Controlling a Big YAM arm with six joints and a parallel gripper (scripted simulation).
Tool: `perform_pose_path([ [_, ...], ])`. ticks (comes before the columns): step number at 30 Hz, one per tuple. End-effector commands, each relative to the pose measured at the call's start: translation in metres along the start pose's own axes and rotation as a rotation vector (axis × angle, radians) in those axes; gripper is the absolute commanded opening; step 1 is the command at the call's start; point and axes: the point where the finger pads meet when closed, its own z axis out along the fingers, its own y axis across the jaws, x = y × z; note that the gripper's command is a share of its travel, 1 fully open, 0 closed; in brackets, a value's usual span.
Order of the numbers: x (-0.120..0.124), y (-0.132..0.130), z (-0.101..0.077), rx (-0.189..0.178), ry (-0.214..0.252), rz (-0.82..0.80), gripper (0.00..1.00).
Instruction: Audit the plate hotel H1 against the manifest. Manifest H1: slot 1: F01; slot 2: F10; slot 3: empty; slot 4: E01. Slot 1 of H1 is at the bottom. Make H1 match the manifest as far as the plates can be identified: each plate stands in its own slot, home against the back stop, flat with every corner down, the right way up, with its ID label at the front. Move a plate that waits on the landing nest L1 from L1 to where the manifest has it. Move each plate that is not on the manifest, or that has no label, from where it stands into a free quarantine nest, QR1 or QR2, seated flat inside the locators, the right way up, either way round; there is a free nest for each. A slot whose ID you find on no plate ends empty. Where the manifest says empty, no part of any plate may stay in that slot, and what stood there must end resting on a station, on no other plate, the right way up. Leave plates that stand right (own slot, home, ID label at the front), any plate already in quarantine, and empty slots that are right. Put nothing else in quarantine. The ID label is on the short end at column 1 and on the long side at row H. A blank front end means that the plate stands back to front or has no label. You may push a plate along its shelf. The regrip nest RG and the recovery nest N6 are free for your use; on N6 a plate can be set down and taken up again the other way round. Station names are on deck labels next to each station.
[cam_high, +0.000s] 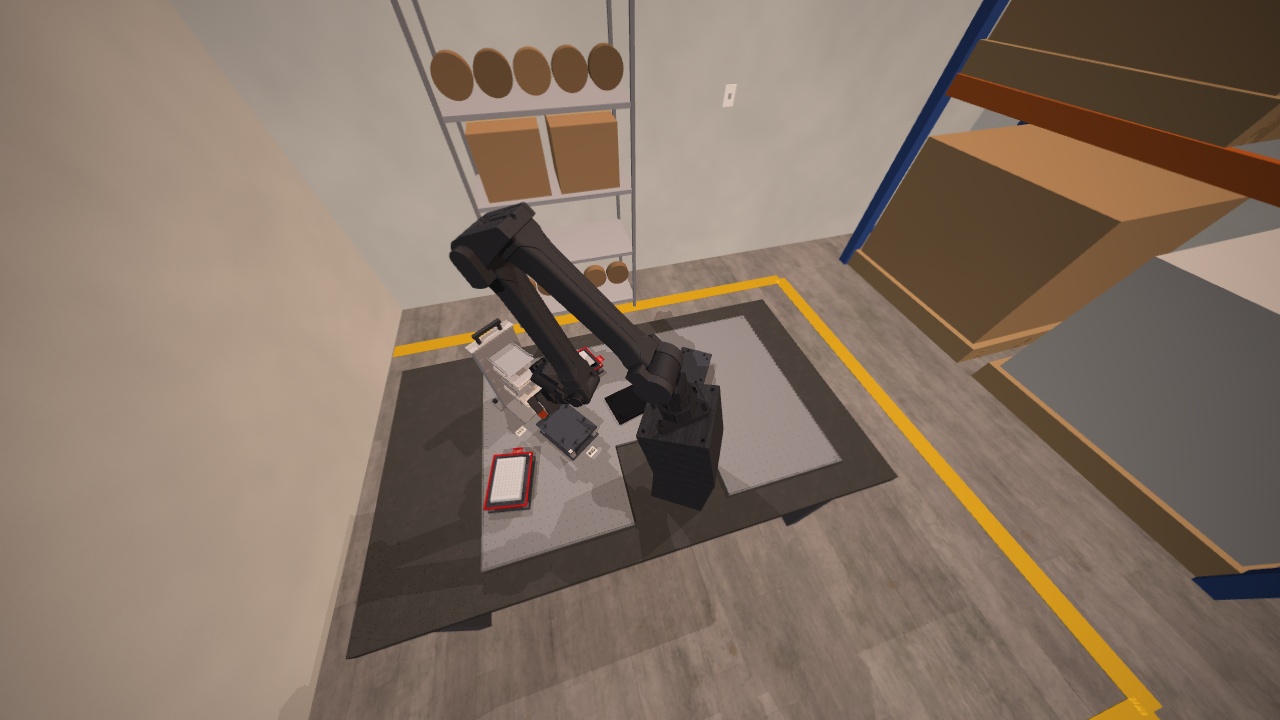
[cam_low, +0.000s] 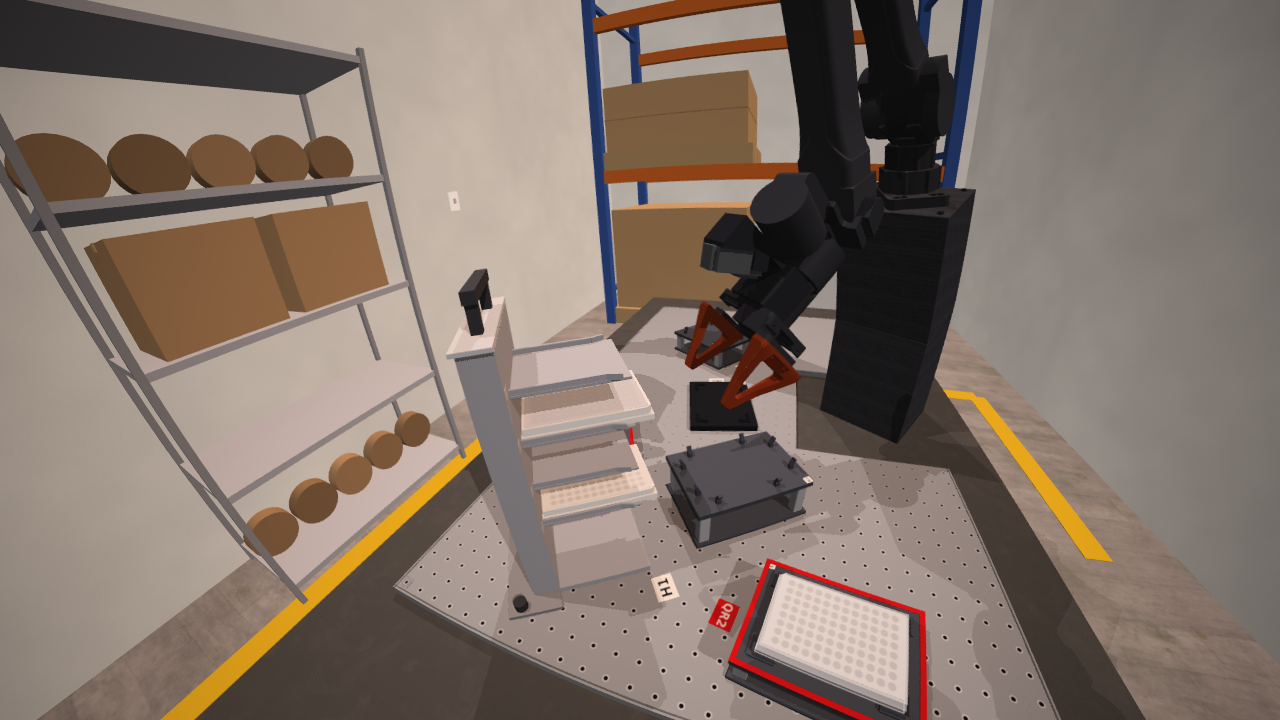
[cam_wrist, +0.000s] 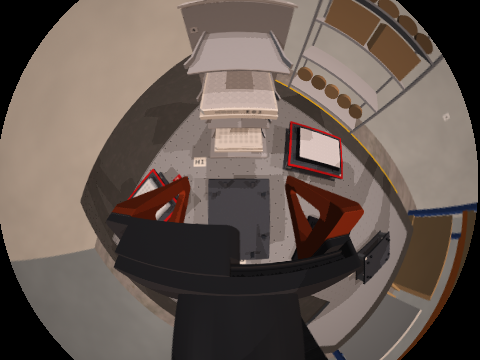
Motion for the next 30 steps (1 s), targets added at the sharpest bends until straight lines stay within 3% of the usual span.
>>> perform_pose_path([
  [1, -0.016, -0.003, 0.003, 0.006, -0.025, -0.003, 1.0],
  [3, -0.016, -0.003, 0.003, 0.006, -0.025, -0.003, 1.0],
  [4, 0.0, -0.007, 0.005, 0.016, 0.011, -0.012, 1.0],
  [8, -0.021, -0.003, 0.008, 0.006, -0.025, -0.003, 1.0],
  [20, -0.031, -0.003, 0.017, 0.006, -0.026, -0.003, 1.0],
  [21, -0.015, -0.007, 0.019, 0.015, 0.009, -0.011, 1.0],
  [26, -0.037, -0.003, 0.023, 0.006, -0.027, -0.003, 1.0],
  [30, -0.035, -0.005, 0.027, 0.009, -0.014, -0.006, 1.0],
])
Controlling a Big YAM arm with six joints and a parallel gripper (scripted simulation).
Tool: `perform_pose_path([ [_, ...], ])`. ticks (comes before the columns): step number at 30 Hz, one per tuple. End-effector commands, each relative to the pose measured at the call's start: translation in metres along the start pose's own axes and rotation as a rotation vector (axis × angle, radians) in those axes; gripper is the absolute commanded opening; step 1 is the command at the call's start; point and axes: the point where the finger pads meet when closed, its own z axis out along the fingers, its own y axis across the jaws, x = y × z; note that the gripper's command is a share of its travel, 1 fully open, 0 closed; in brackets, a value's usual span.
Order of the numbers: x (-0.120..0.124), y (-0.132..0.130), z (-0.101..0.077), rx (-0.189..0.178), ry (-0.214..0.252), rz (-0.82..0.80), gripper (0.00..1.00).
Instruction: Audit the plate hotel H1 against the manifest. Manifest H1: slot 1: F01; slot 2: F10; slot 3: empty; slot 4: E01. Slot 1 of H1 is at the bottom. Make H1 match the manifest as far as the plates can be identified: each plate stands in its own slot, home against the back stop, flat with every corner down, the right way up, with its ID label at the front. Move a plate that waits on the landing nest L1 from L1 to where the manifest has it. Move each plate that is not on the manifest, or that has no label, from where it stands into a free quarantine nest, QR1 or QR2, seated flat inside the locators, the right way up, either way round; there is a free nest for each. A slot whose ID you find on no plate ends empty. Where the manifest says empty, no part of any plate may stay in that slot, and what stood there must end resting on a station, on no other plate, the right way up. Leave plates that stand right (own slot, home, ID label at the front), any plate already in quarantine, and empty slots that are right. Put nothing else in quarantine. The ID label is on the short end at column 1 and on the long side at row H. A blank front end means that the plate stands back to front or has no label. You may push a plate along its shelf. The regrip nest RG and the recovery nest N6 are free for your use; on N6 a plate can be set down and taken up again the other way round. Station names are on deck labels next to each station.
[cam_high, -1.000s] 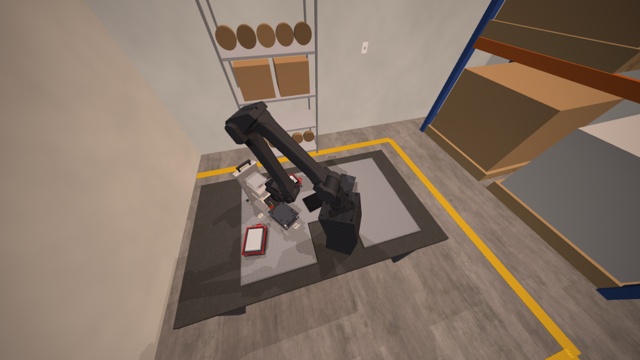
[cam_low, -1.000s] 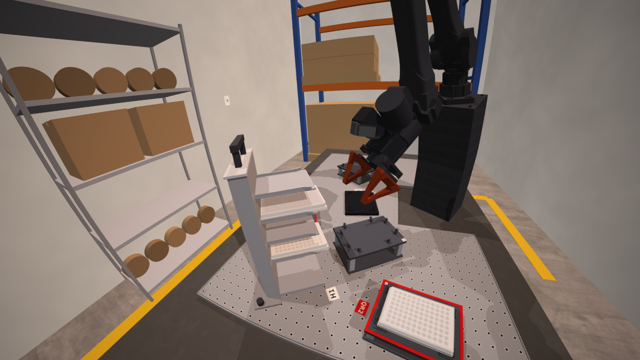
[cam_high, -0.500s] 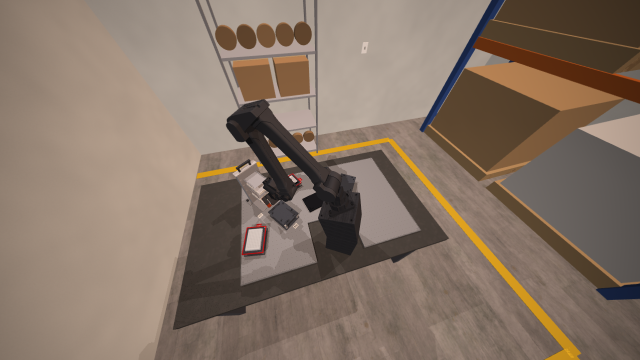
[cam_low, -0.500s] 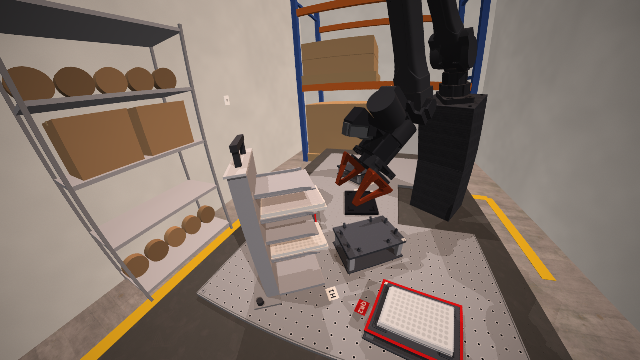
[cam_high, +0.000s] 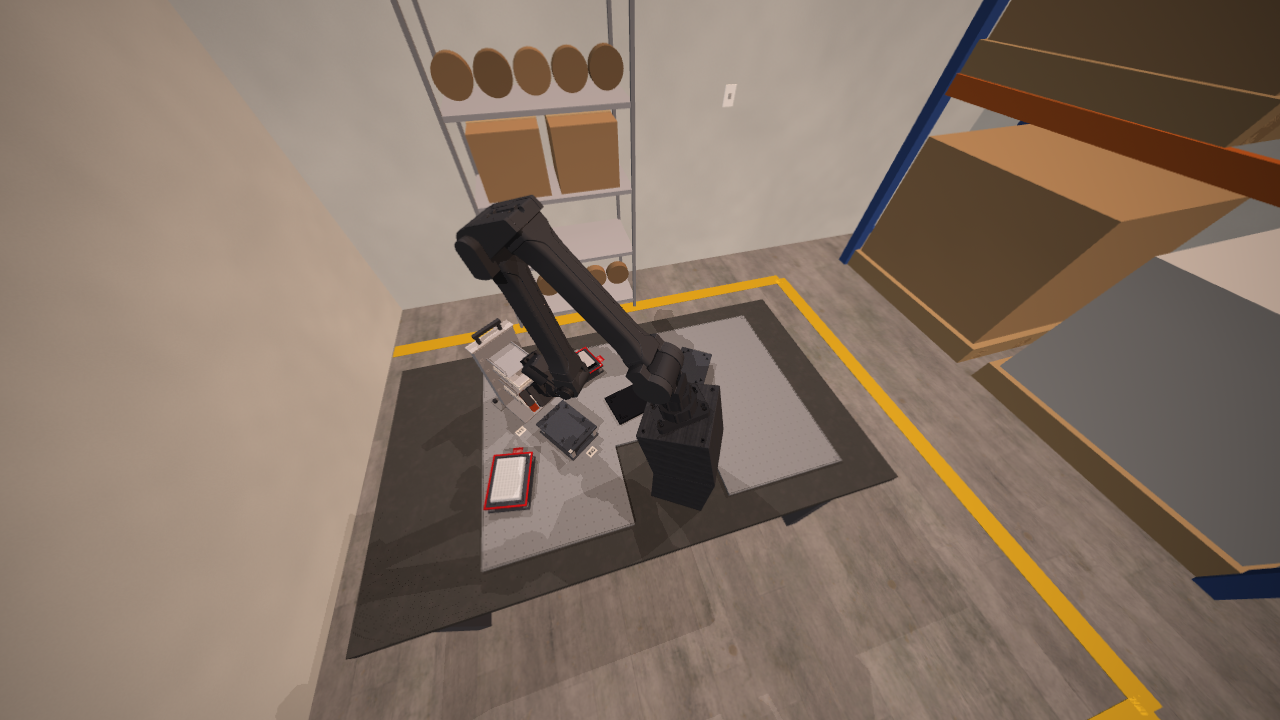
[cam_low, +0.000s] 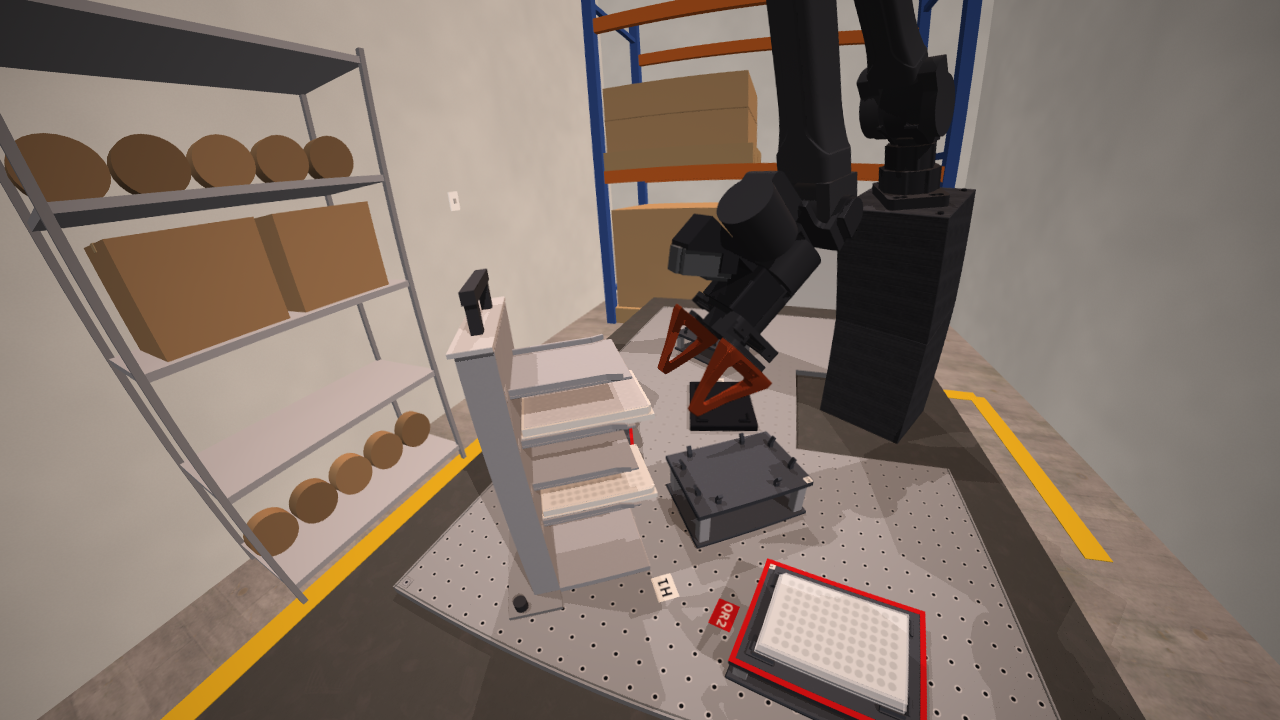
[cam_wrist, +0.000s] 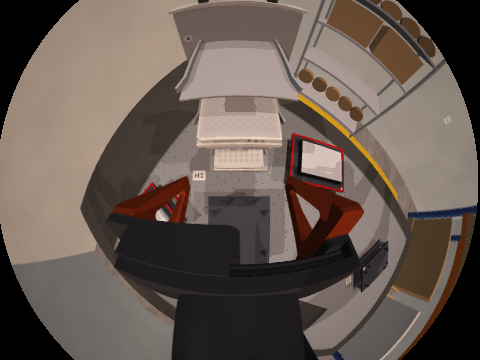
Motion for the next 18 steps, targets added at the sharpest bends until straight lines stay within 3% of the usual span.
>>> perform_pose_path([
  [1, -0.011, -0.005, 0.004, 0.009, -0.013, -0.005, 1.0],
  [7, -0.02, -0.004, 0.007, 0.007, -0.025, -0.003, 1.0],
  [8, -0.006, -0.007, 0.01, 0.014, 0.004, -0.009, 1.0],
  [14, -0.028, -0.004, 0.014, 0.007, -0.026, -0.003, 1.0],
  [18, -0.026, -0.005, 0.018, 0.009, -0.015, -0.005, 1.0],
])
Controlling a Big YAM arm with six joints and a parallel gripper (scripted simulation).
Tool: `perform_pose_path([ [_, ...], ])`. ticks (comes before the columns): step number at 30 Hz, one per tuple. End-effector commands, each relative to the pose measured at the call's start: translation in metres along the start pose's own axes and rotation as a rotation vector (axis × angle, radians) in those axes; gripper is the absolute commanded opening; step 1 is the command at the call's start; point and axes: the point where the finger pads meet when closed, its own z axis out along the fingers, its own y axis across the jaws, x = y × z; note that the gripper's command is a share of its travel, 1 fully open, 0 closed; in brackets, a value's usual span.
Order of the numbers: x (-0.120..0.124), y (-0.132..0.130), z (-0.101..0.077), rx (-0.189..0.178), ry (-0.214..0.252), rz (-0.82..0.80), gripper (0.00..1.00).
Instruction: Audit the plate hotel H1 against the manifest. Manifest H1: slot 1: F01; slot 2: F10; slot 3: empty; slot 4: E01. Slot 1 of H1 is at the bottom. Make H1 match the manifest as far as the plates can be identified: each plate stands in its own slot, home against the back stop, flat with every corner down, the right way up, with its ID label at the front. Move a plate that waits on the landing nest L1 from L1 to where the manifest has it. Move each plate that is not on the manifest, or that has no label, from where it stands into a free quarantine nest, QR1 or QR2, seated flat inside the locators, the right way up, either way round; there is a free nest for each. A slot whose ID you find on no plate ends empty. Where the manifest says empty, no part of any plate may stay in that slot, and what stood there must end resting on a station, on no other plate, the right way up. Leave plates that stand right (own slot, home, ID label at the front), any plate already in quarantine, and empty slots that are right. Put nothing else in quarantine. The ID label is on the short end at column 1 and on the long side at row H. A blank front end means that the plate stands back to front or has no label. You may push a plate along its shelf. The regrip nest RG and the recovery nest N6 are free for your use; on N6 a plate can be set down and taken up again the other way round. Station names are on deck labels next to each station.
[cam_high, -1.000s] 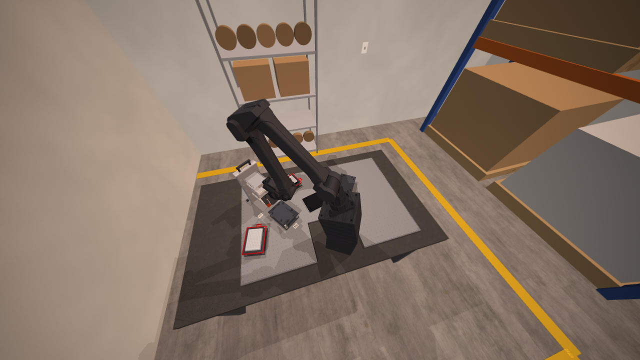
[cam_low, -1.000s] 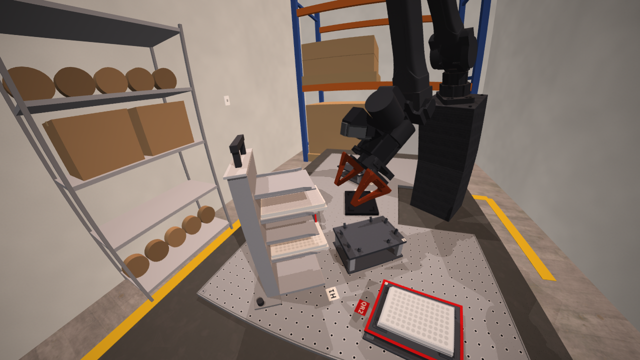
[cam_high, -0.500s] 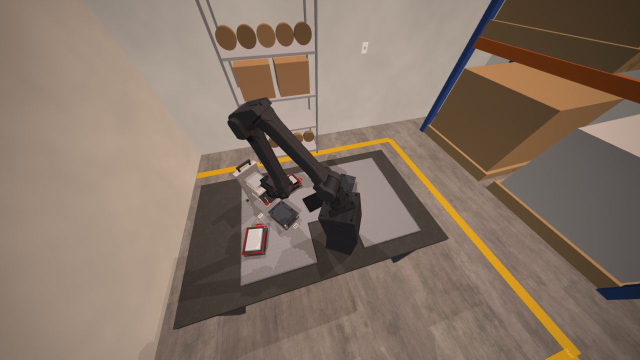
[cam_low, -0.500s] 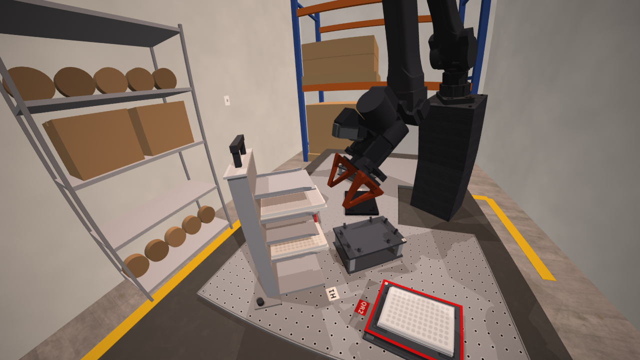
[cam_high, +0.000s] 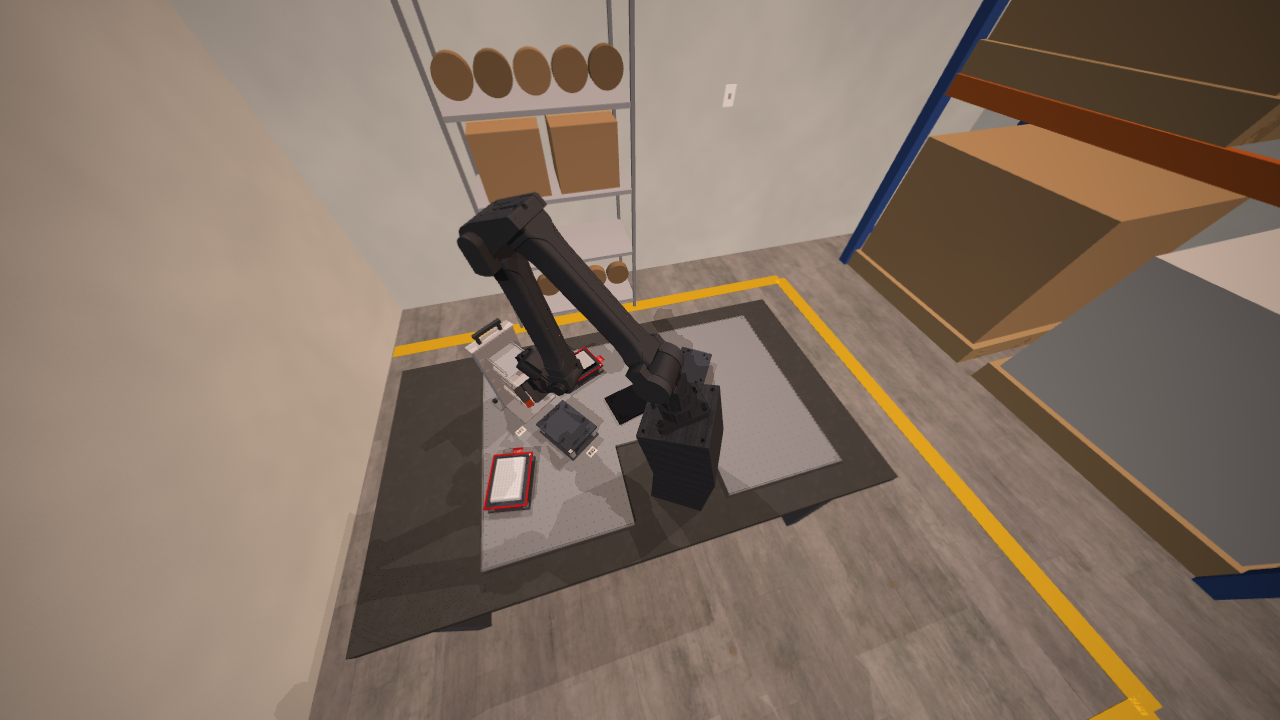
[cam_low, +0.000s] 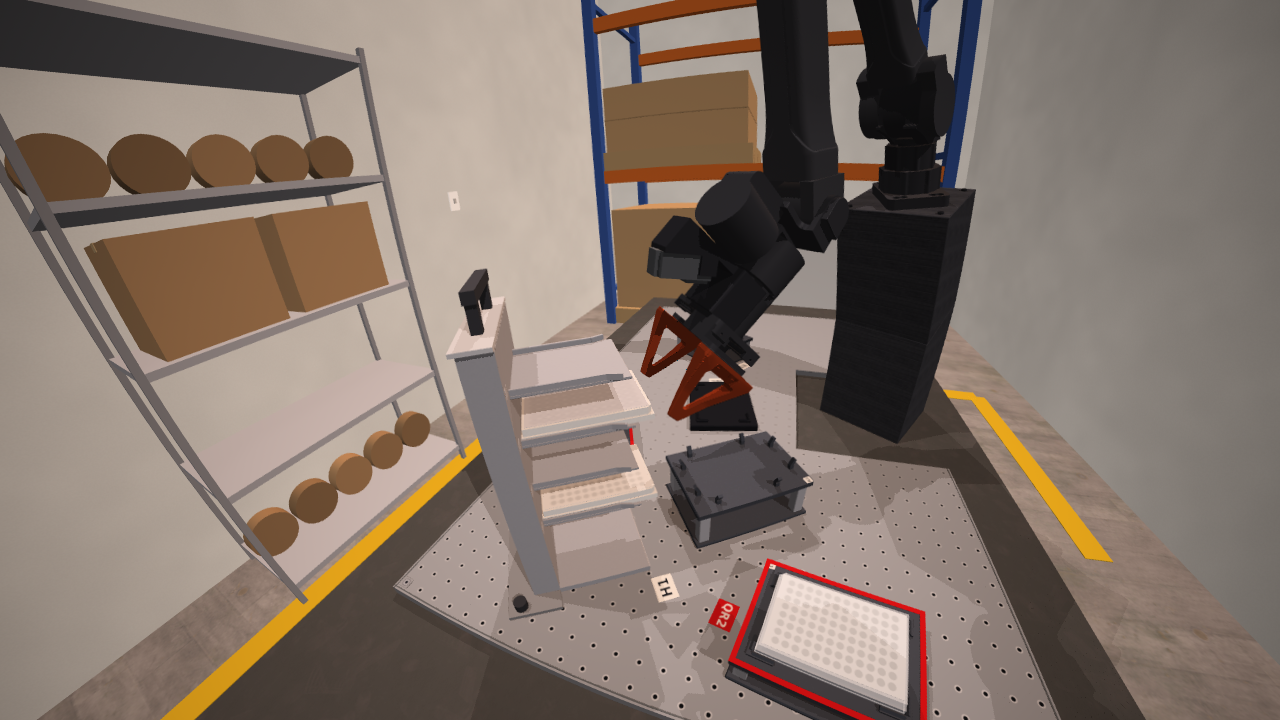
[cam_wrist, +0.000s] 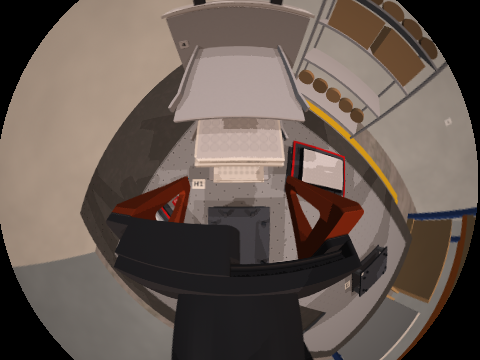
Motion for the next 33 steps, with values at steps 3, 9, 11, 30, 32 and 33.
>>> perform_pose_path([
  [3, -0.02, -0.004, 0.005, 0.006, -0.027, -0.002, 1.0],
  [9, -0.016, -0.005, 0.01, 0.009, -0.011, -0.006, 1.0],
  [11, -0.022, -0.005, 0.012, 0.008, -0.019, -0.004, 1.0],
  [30, -0.03, 0.0, 0.02, -0.001, -0.023, 0.002, 0.86],
  [32, -0.03, 0.0, 0.02, -0.001, -0.023, 0.002, 0.86],
  [33, -0.03, 0.0, 0.02, -0.001, -0.023, 0.002, 0.86],
])
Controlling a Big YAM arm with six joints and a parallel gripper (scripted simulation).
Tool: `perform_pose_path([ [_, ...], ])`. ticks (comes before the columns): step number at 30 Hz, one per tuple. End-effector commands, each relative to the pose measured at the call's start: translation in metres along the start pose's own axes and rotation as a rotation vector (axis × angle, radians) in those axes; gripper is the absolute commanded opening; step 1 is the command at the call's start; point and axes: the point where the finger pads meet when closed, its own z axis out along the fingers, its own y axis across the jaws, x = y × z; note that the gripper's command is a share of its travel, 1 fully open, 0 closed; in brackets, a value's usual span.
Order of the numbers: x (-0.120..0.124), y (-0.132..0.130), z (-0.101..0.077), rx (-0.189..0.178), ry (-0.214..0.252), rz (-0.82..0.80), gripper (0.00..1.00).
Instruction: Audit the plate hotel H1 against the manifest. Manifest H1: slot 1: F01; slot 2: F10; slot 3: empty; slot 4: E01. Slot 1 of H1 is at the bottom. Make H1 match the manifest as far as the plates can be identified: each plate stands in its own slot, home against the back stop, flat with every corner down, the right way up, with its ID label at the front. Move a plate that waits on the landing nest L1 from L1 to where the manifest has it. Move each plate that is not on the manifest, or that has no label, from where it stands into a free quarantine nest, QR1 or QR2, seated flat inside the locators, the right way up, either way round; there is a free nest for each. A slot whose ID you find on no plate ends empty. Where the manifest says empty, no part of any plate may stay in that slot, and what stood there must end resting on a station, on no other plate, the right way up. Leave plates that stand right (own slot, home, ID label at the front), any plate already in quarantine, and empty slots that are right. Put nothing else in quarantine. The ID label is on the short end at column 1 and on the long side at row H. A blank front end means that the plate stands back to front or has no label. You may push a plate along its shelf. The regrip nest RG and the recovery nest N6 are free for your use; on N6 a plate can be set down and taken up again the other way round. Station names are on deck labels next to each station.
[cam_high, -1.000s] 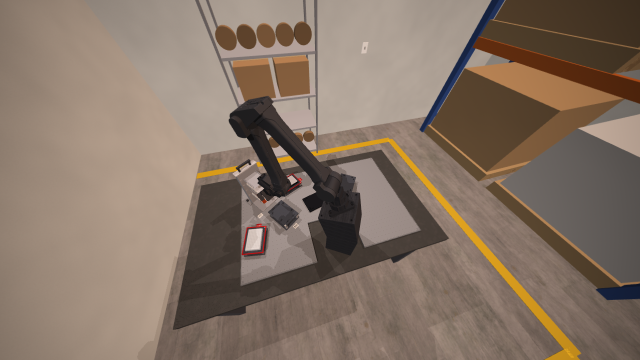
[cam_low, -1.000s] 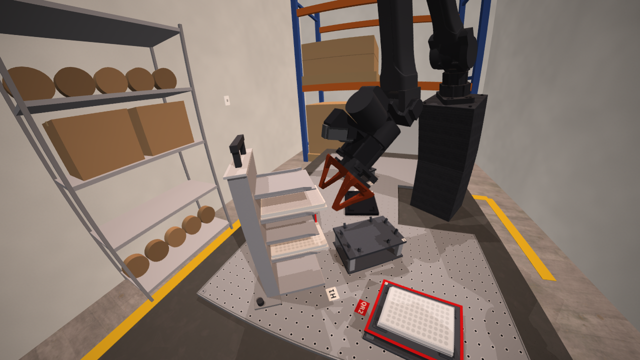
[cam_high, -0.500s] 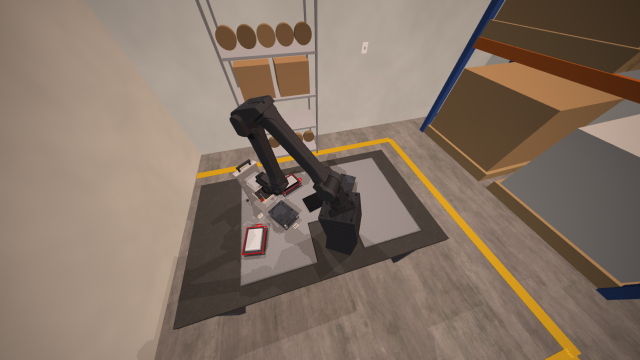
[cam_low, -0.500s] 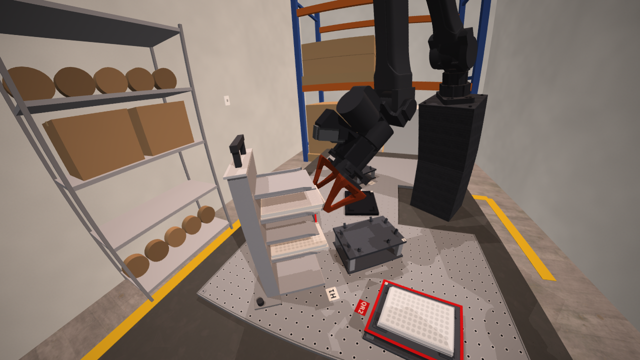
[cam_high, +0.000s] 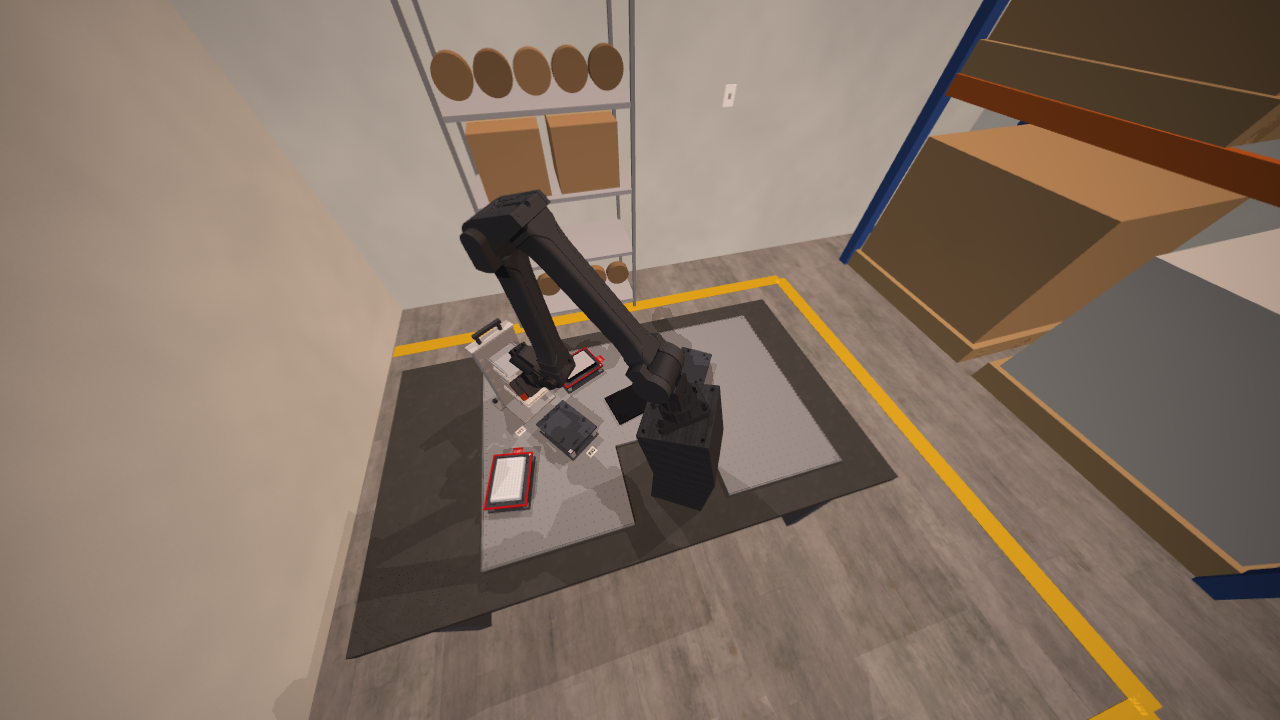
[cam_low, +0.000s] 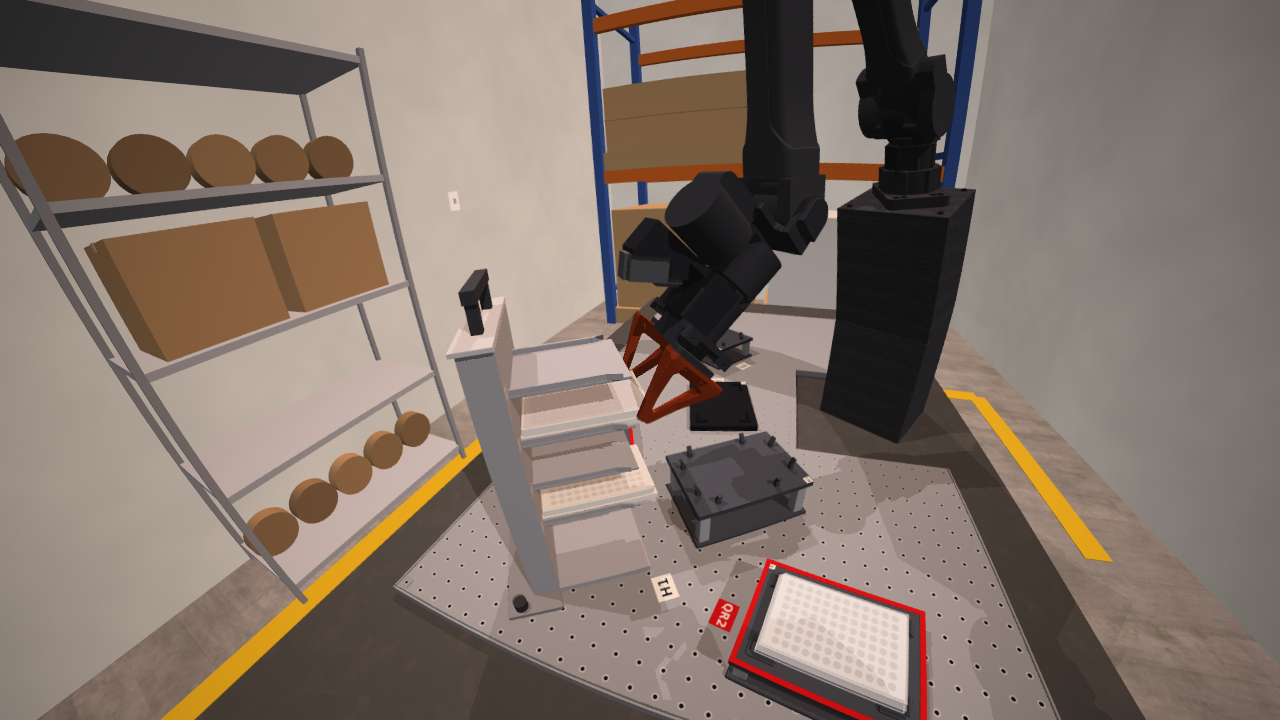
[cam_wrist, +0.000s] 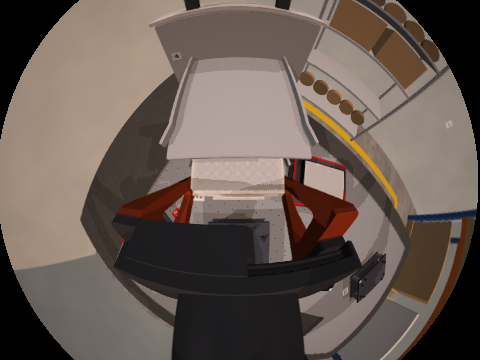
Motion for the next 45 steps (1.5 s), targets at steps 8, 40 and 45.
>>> perform_pose_path([
  [8, -0.01, 0.0, 0.0, -0.002, -0.021, 0.002, 0.86],
  [40, 0.017, 0.003, -0.018, -0.006, -0.01, 0.005, 0.86],
  [45, 0.021, 0.003, -0.022, -0.006, -0.009, 0.004, 0.86],
])
